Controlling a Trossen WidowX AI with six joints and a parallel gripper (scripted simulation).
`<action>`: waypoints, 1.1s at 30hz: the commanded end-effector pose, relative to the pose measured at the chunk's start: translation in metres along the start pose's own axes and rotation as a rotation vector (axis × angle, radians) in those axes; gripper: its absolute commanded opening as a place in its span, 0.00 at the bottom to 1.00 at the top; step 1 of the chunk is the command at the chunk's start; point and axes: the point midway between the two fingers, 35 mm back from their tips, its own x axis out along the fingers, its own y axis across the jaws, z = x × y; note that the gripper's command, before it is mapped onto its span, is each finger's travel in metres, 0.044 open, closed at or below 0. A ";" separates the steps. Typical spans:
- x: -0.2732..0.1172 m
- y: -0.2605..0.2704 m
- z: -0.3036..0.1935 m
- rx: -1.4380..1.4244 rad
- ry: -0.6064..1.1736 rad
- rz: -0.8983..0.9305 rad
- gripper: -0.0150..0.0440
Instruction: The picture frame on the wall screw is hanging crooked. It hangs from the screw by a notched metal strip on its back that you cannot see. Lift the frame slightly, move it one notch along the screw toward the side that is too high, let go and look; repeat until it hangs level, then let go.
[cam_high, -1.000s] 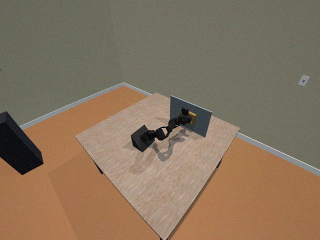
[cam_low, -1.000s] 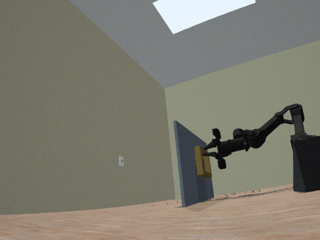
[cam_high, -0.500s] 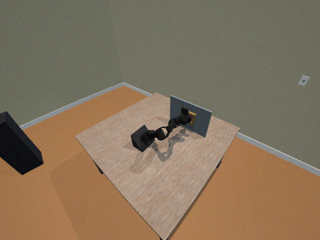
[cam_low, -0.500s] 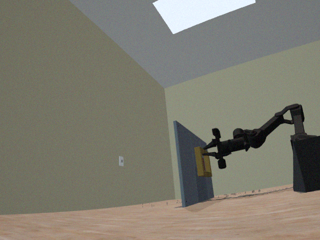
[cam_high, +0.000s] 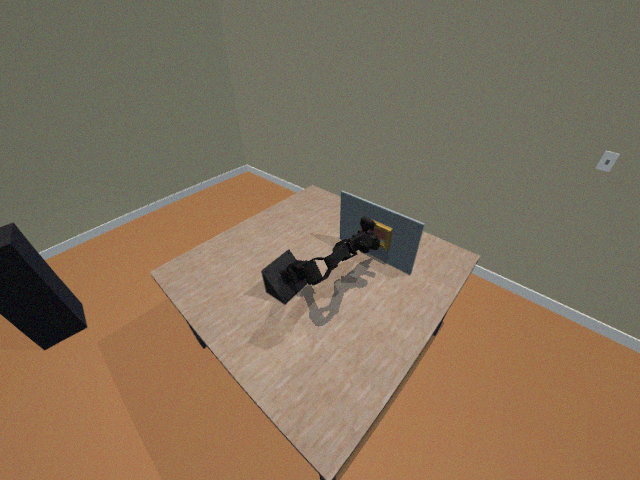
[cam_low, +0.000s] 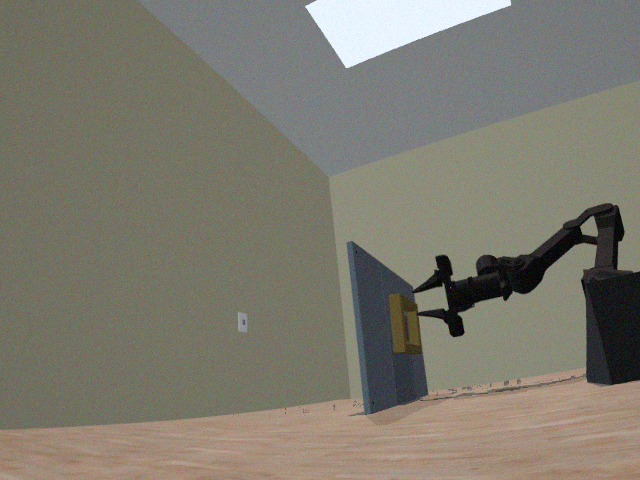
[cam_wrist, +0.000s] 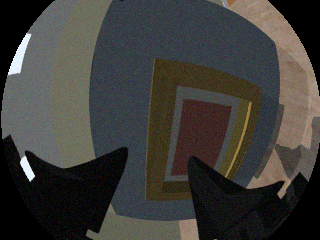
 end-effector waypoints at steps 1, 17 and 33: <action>-0.035 0.000 0.002 0.056 -0.001 0.011 0.69; -0.105 0.021 0.004 0.118 -0.001 0.012 0.69; -0.160 0.033 0.002 0.129 0.006 0.009 0.69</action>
